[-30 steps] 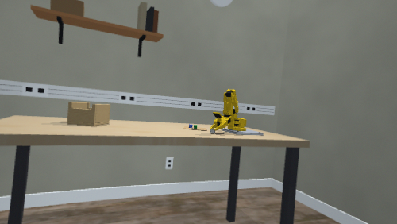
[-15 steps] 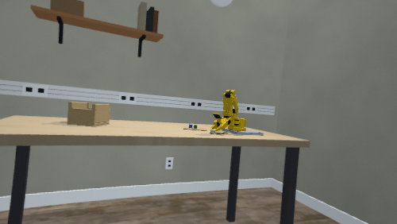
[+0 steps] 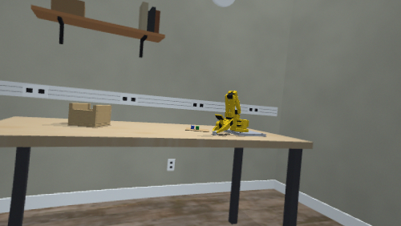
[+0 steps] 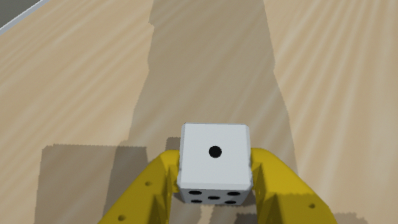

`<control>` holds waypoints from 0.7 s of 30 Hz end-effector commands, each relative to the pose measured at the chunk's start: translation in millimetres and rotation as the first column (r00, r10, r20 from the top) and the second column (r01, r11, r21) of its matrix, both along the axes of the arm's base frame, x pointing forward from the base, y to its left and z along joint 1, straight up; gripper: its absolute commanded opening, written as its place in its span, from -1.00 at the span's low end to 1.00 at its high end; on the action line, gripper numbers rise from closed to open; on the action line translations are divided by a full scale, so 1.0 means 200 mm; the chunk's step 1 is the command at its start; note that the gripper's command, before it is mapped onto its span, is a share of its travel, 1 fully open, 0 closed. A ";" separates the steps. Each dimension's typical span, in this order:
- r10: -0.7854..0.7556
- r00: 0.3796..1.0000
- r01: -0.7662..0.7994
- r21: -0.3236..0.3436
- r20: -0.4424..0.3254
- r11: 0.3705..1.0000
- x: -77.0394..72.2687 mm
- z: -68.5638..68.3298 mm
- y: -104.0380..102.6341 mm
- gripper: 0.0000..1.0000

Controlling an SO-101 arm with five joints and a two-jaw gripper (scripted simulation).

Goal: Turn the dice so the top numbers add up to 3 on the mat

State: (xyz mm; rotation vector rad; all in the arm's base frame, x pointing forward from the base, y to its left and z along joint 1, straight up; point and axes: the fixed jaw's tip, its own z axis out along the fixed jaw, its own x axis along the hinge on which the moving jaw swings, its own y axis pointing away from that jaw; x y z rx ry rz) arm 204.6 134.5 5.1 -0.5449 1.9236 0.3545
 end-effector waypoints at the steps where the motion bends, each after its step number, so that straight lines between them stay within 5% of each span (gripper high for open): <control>1: 0.010 1.000 -0.010 -0.001 0.014 1.000 0.00 0.00 0.01 -1.00; 21: 0.010 1.000 -0.010 -0.001 0.014 1.000 0.00 0.00 0.01 -0.97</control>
